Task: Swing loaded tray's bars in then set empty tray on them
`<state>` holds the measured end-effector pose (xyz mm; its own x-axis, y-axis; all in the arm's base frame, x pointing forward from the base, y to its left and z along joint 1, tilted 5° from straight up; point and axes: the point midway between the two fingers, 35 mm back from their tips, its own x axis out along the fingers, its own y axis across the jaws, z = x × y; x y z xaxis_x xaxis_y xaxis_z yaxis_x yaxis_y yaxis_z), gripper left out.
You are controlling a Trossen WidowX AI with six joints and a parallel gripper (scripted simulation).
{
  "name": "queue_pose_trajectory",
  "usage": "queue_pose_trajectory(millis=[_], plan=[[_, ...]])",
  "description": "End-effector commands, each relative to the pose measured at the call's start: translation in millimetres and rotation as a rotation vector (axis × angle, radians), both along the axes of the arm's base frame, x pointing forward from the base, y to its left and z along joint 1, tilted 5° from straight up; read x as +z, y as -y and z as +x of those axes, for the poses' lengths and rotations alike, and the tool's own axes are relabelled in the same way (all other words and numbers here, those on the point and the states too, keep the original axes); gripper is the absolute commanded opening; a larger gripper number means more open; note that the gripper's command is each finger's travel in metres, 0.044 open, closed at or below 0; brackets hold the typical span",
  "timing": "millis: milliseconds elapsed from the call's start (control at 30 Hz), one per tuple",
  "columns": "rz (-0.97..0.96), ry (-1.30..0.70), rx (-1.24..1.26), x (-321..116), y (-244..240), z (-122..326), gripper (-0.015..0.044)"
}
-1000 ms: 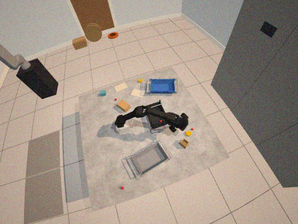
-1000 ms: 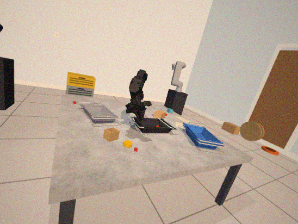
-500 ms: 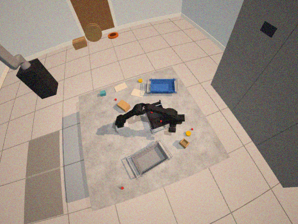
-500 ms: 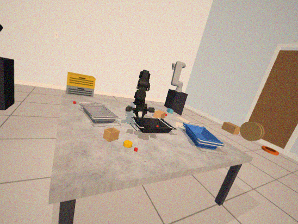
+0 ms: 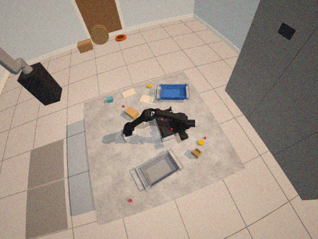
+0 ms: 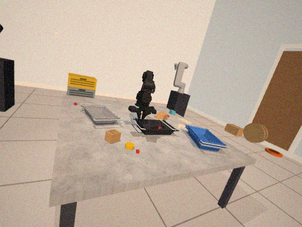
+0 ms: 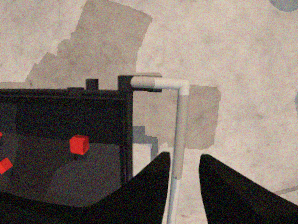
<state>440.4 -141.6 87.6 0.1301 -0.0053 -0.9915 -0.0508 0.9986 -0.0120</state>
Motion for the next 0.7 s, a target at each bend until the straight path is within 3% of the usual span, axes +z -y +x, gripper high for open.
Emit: queue_pose_trajectory(millis=[0, 433, 667], plan=[[-0.009, -0.009, 0.014, -2.4, 0.2, -1.3, 0.0080], [-0.008, -0.009, 0.014, -58.7, 0.8, 5.3, 0.0080], [-0.008, -0.009, 0.014, -47.3, -6.1, 3.7, 0.0080]])
